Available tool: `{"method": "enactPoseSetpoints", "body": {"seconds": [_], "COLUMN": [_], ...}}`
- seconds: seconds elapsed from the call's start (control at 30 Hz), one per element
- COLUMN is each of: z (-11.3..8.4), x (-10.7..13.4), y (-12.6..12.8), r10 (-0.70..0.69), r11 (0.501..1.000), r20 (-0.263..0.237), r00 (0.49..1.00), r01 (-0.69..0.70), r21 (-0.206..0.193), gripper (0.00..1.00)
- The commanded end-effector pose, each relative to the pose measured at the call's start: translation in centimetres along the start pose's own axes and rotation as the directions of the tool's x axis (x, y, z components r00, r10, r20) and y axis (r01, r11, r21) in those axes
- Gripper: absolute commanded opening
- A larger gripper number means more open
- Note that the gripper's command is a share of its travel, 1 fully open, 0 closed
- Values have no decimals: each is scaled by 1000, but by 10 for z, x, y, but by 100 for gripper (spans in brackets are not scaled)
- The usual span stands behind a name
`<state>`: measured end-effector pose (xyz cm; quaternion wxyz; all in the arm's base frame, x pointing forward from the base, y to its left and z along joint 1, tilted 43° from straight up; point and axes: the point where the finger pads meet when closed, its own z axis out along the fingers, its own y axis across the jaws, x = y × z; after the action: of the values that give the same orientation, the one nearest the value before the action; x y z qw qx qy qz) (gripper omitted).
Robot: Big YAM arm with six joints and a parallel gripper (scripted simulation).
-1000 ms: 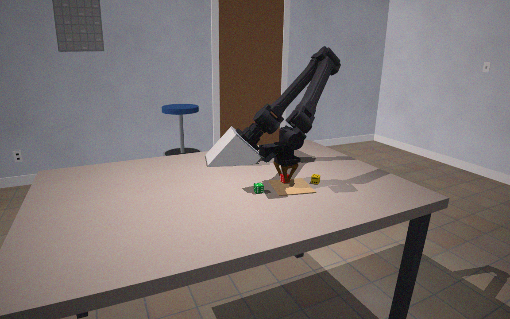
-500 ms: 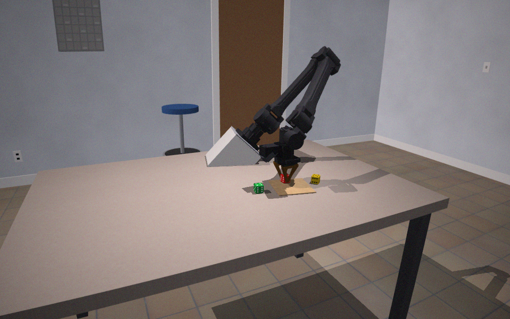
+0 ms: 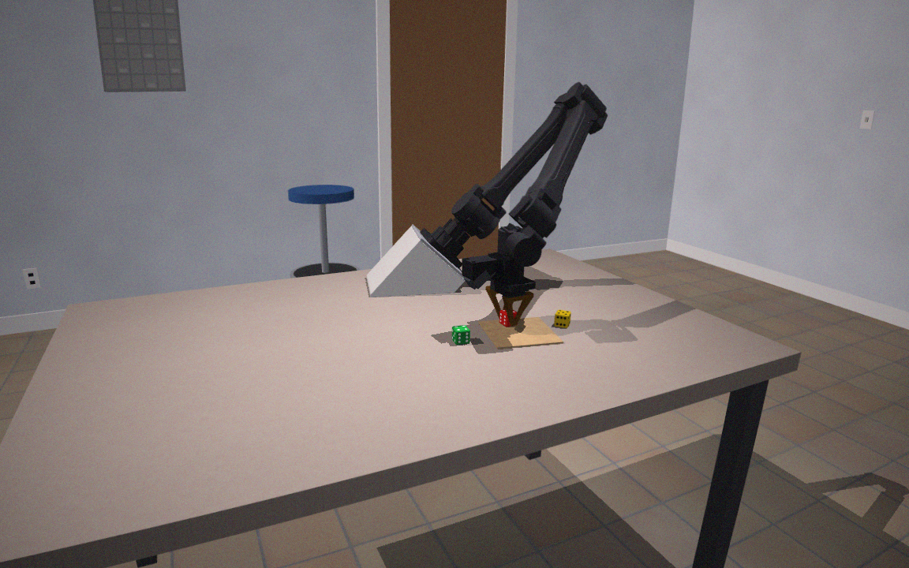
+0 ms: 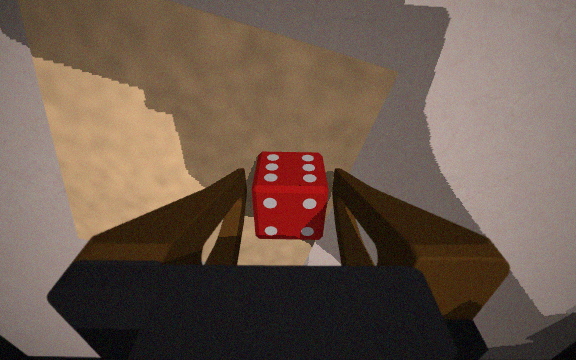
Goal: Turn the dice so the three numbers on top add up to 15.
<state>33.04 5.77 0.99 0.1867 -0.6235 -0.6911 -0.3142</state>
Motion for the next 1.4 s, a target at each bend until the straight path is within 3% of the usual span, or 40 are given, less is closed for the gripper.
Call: {"method": "enactPoseSetpoints", "body": {"seconds": [0.0, 0.17, 0.27, 0.43, 0.9, 0.97, 1.0, 1.1, 1.2, 1.23, 1.37], "z": [5, 1, -18, -28, -100, -100, -80, -103, -99, -97, -97], "x": [0, -1, -2, -2, -2, -2, 0, -4, -1, 0, 0], "y": [0, 0, 18, 18, 18, 18, -4, 14, 12, 11, 11], "r10": [7, 12, -18, -19, -25, -25, 2, -12, -24, -28, -28], "r11": [1000, 1000, 999, 999, 999, 999, 1000, 1000, 1000, 999, 999], "r20": [-4, -4, 12, 13, 26, 26, -7, 18, 14, 14, 13], "r00": [1000, 1000, 1000, 1000, 999, 999, 1000, 1000, 1000, 1000, 1000], "r01": [-7, -12, 19, 19, 26, 26, -2, 13, 24, 28, 28], "r21": [9, 10, -39, -39, -40, -40, 21, -28, -18, -15, -15], "gripper": [45, 45, 45, 45, 45, 45, 45, 45, 45, 100, 100]}}
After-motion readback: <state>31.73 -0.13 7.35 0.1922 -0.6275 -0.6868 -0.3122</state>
